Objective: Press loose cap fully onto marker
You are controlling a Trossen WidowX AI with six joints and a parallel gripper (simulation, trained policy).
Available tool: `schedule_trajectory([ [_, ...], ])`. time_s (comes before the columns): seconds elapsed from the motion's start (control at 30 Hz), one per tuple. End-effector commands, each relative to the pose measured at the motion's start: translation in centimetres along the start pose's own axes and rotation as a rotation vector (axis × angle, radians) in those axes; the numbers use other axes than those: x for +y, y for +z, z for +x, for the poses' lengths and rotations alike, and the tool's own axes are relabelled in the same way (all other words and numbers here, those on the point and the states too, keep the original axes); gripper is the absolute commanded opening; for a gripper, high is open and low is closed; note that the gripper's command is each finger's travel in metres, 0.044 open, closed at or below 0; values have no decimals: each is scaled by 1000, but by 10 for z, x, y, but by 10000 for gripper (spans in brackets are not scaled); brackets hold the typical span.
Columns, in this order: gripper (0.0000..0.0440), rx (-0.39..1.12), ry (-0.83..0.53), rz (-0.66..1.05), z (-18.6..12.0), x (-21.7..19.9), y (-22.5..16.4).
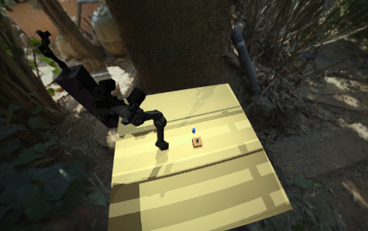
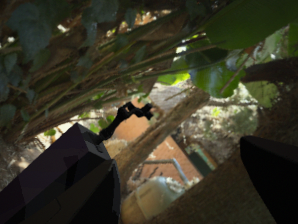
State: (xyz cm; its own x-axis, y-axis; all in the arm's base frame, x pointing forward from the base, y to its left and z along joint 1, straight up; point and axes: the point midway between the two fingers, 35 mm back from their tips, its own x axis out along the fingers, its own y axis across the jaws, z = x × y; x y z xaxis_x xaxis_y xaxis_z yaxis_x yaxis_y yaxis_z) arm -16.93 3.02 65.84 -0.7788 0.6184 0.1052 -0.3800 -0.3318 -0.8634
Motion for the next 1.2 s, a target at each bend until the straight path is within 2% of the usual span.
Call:
schedule_trajectory([
  [0.0,267,-36,10,-8,-3,3,6],
  [0.5,288,-180,69,-21,-17,15,28],
  [1.17,289,-371,152,-23,-45,33,56],
])
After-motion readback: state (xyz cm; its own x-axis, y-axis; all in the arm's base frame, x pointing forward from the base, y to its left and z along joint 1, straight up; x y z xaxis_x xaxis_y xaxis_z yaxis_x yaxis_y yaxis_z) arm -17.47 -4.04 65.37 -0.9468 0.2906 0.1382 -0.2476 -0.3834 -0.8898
